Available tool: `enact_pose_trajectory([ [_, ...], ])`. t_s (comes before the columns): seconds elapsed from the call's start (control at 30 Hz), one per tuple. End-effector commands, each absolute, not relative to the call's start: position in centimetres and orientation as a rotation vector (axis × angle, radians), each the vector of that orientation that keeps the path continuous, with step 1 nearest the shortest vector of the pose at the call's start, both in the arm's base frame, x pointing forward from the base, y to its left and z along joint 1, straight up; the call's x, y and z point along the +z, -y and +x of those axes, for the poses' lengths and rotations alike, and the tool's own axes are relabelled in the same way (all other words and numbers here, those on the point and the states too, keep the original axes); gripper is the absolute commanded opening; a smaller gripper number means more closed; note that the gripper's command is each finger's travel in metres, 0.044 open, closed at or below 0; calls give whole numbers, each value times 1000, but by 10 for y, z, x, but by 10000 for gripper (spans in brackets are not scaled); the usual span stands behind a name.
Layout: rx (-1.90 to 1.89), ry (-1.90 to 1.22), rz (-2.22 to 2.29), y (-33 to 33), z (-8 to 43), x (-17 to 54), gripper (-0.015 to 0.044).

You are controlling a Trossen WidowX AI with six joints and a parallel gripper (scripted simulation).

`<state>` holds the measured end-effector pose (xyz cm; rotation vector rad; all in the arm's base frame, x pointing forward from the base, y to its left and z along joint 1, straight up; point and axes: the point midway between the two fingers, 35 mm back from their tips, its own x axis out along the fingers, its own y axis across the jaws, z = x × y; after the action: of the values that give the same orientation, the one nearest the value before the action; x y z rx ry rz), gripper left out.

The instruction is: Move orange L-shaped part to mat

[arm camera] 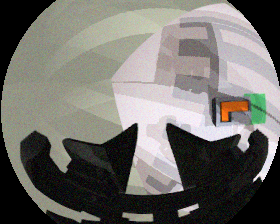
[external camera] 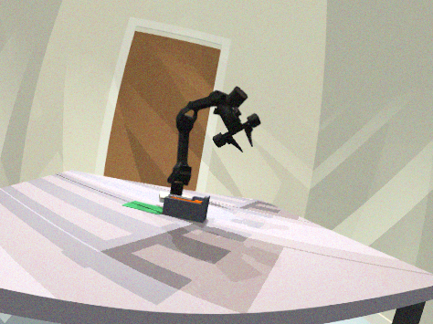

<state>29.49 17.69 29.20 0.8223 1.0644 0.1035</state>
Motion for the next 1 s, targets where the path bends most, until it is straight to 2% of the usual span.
enact_pose_trajectory([
  [0.0, -89, -1241, 581, -137, 302, 225, 180],
  [0.2, -245, -1524, 279, -82, 285, 165, 180],
  [0.6, -247, -1532, 271, -81, 285, 162, 180],
  [0.97, -247, -1532, 271, -81, 286, 90, 180],
])
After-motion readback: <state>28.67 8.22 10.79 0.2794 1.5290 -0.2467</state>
